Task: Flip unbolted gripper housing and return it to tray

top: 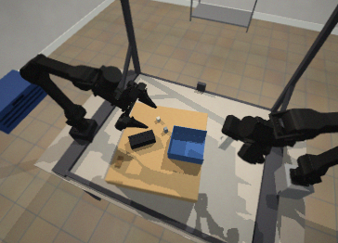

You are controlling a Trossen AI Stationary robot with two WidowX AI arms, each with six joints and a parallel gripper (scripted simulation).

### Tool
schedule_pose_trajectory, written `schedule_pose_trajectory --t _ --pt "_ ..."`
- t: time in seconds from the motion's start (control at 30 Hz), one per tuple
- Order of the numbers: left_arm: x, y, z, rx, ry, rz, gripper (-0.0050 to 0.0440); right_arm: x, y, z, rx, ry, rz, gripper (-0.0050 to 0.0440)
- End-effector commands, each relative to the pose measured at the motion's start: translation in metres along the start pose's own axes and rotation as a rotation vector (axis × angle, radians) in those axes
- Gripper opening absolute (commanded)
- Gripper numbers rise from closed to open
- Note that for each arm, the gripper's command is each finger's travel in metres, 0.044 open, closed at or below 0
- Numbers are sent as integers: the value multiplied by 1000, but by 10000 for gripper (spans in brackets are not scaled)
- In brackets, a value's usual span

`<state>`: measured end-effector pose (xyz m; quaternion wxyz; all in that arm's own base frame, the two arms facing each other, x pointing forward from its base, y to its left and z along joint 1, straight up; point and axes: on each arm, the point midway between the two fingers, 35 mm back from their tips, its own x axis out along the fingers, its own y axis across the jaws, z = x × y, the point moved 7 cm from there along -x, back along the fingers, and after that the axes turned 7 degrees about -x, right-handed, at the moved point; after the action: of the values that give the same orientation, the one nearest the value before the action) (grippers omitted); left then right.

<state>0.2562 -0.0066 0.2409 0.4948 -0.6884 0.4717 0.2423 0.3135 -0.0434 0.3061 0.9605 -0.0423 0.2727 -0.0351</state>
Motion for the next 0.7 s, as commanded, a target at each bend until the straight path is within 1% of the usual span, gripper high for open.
schedule_pose_trajectory --t 0.0,0.67 --pt "-5 -10 -2 18 6 -30 118 -7 -1 7 -3 -25 -7 436" --pt "1 -27 2 18 6 -31 118 -7 -1 7 -3 -25 -7 436"
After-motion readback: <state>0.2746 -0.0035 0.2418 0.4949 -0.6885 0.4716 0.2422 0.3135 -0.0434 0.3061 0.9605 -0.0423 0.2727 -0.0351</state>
